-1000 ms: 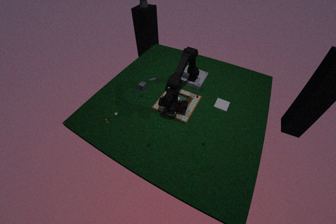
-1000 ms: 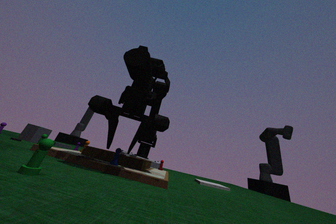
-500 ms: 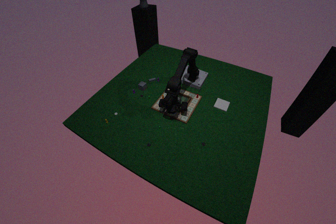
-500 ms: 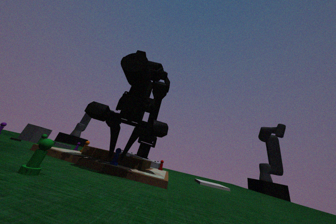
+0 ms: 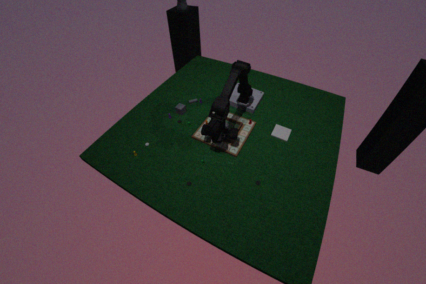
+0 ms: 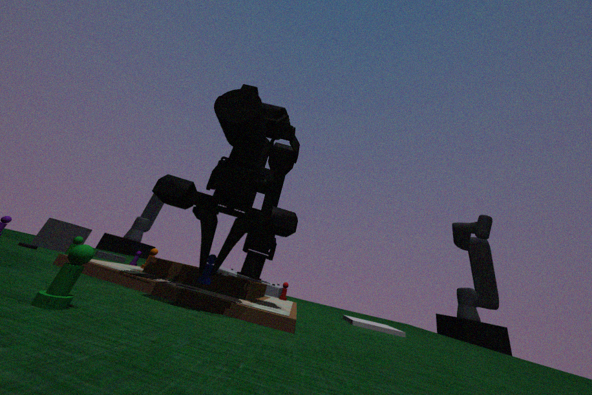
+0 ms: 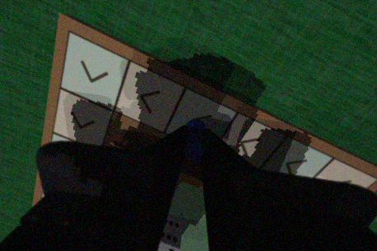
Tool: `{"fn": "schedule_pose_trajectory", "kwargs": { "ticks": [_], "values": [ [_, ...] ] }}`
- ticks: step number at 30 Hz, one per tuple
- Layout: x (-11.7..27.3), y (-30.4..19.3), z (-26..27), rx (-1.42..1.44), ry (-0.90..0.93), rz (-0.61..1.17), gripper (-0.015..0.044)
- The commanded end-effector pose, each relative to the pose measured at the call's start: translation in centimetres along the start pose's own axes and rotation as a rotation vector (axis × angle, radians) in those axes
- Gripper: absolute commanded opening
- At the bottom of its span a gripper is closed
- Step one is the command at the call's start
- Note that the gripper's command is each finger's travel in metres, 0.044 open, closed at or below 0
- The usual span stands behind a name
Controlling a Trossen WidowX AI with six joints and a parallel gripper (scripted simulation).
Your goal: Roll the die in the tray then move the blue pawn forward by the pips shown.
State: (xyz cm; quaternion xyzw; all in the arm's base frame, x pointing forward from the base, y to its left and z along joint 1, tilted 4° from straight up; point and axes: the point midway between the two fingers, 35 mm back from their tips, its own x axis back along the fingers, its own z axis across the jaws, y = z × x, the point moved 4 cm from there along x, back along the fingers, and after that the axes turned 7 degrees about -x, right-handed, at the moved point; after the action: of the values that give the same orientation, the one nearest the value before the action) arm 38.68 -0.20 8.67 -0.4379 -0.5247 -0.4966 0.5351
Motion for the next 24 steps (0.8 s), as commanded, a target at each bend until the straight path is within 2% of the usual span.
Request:
{"fn": "schedule_pose_trajectory", "kwargs": {
  "ticks": [1, 18, 24],
  "values": [
    [2.2, 0.5, -0.2, -0.001, -0.007, -0.011, 0.0000],
    [11.2, 0.2, -0.1, -0.001, -0.008, -0.011, 0.0000],
    [11.2, 0.3, 0.3, -0.001, -0.007, -0.011, 0.0000]
  ]
}}
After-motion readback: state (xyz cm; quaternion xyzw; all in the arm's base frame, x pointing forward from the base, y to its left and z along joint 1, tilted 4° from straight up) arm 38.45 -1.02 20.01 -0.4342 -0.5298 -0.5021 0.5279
